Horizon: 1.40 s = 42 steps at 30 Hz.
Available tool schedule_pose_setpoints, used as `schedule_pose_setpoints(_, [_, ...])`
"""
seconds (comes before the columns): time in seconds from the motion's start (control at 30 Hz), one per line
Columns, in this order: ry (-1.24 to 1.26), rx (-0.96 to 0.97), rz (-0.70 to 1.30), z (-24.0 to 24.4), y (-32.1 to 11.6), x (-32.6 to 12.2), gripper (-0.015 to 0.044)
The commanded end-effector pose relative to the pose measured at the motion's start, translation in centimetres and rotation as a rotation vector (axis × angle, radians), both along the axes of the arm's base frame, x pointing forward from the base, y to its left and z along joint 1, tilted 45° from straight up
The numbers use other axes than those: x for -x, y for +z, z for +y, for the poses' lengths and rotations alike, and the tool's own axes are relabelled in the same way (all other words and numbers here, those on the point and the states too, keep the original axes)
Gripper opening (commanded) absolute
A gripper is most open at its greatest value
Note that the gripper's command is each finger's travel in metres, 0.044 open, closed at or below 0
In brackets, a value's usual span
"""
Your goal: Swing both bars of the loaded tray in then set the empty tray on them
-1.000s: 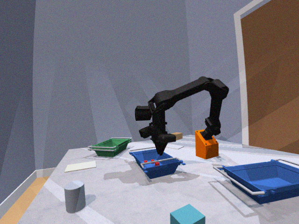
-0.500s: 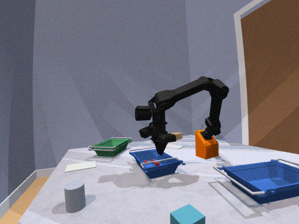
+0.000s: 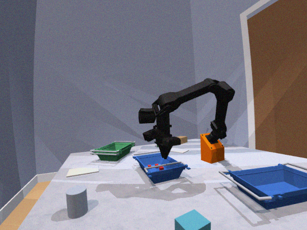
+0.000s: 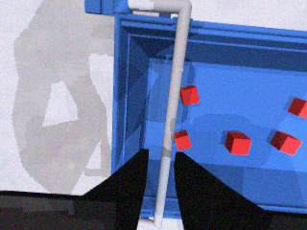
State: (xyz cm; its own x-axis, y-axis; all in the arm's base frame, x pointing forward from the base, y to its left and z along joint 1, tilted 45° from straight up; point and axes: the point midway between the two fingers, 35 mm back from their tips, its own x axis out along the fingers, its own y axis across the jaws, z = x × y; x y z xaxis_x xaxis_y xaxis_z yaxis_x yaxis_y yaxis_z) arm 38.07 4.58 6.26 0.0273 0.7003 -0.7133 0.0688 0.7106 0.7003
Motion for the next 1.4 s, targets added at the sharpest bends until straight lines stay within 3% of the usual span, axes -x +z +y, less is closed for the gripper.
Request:
schedule_pose_setpoints(0.0, [-0.002,0.004,-0.002,-1.5,1.2,-0.2,0.0080])
schedule_pose_setpoints(0.2, [-0.001,0.005,-0.002,-6.0,5.9,0.2,0.0080])
schedule_pose_setpoints(0.27, [0.004,0.006,-0.004,-4.5,3.0,-0.4,0.0080])
schedule_pose_setpoints(0.5, [0.001,0.021,-0.006,-11.6,-6.4,-1.1,0.0080])
schedule_pose_setpoints(0.73, [0.004,0.015,-0.008,-17.5,-16.3,1.5,0.0080])
schedule_pose_setpoints(1.07, [0.004,0.014,-0.009,-17.5,-17.2,1.7,0.0080])
schedule_pose_setpoints(1.37, [0.004,0.012,-0.009,-14.2,-20.6,1.5,0.0080])
